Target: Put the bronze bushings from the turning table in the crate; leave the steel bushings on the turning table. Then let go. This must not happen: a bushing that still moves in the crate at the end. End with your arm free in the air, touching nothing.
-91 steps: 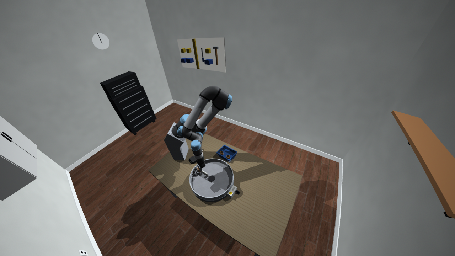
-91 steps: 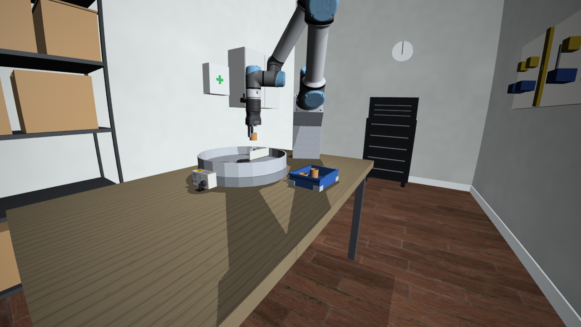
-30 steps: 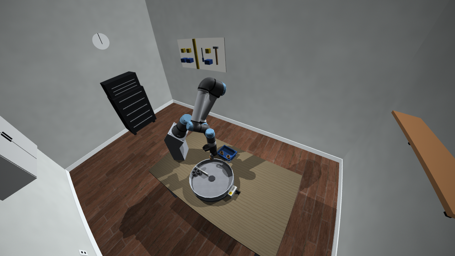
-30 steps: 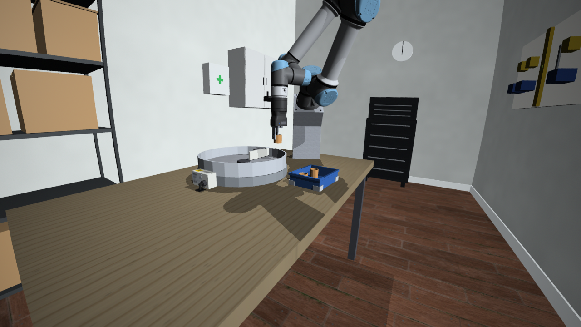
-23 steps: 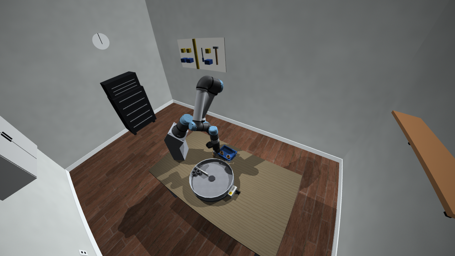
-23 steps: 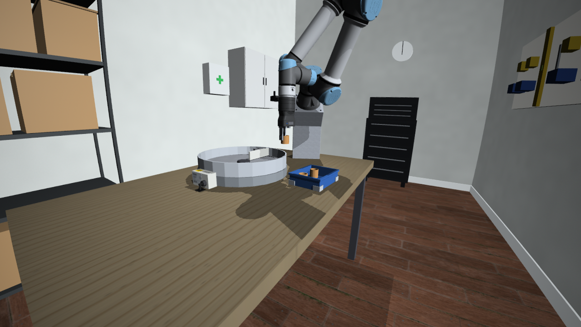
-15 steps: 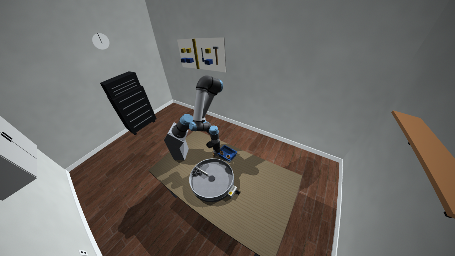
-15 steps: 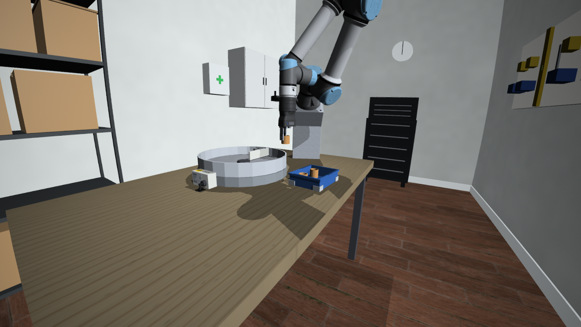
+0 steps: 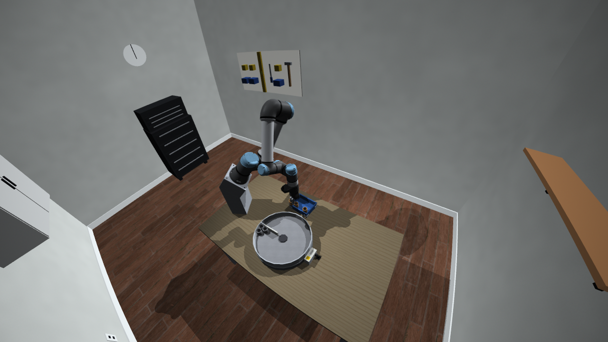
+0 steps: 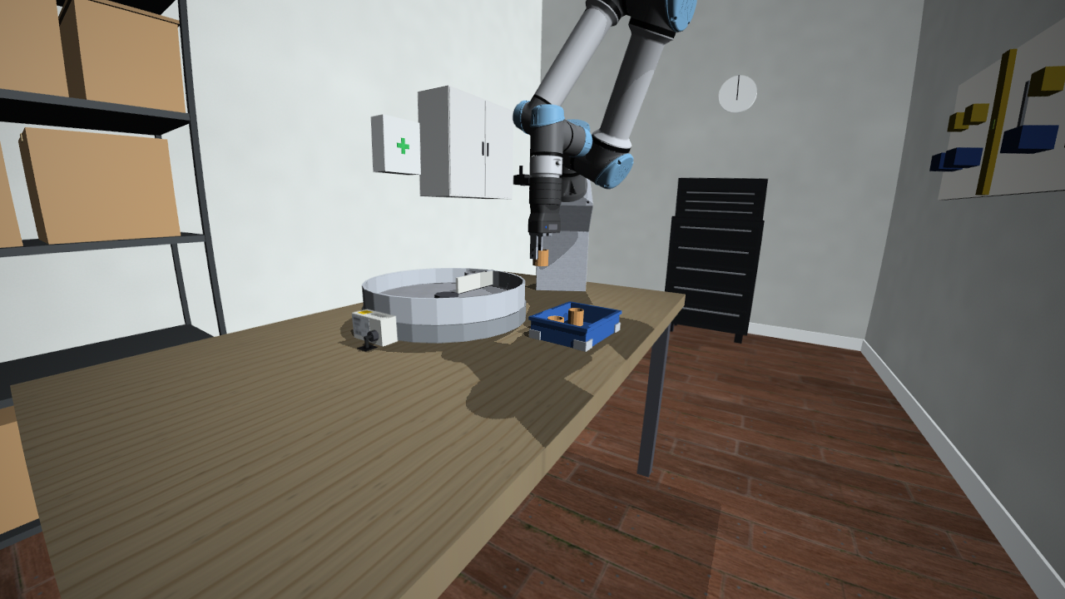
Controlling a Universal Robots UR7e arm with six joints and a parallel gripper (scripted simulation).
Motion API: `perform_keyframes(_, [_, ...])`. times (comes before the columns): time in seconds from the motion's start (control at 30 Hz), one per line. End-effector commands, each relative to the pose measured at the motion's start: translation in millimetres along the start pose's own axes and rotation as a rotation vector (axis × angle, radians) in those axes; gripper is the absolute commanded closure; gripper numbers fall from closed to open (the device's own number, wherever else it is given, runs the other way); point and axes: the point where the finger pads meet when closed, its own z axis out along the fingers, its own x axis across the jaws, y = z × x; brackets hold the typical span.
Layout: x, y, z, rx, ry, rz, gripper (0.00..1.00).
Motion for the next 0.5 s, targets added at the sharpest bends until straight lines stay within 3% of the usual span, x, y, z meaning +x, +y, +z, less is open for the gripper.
perform_keyframes(0.0, [0, 0, -0.1, 0.001, -0.001, 0.0, 1.0])
perform_keyframes(0.17, [9, 52, -0.1, 0.0, -0.001, 0.0, 1.0])
perform_keyframes(0.47, [9, 52, -0.1, 0.0, -0.001, 0.0, 1.0])
